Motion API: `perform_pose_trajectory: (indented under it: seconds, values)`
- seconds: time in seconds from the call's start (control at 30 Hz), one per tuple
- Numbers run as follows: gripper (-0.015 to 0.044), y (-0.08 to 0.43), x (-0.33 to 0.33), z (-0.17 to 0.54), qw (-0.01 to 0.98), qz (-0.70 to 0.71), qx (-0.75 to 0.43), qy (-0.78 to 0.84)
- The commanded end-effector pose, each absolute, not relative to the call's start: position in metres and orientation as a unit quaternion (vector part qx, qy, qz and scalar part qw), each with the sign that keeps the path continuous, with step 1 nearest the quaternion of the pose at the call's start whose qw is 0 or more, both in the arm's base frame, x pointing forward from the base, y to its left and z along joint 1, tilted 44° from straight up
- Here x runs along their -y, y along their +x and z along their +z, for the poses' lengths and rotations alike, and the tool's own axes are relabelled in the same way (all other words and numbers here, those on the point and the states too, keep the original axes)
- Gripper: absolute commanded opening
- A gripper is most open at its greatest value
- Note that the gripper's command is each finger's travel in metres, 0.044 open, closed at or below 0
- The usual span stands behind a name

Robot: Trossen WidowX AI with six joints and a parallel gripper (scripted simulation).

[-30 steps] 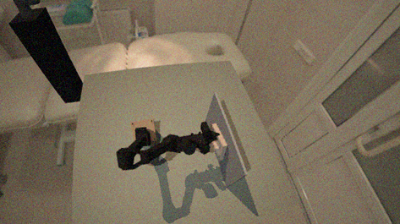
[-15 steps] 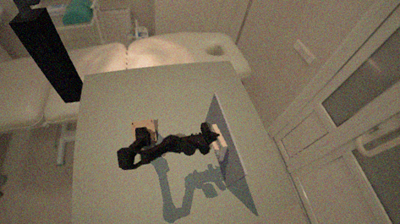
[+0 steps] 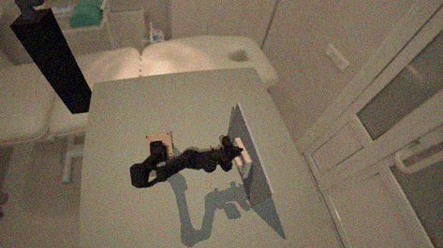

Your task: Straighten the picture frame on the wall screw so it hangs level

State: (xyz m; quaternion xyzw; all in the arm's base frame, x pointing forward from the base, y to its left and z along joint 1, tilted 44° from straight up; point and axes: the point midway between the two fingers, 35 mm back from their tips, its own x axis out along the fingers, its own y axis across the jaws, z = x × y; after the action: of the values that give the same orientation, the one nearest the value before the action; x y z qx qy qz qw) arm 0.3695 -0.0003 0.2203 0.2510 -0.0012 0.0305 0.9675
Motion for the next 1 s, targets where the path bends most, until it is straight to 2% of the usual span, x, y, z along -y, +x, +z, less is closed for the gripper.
perform_pose_trajectory:
  seconds: [0.0, 0.97]
  values:
    - [0.0, 0.3695, 0.0006, 0.2203, 0.967, 0.03, 0.001, 0.253]
    - [0.0, 0.3695, -0.0003, 0.2212, 0.944, 0.031, -0.002, 0.329]
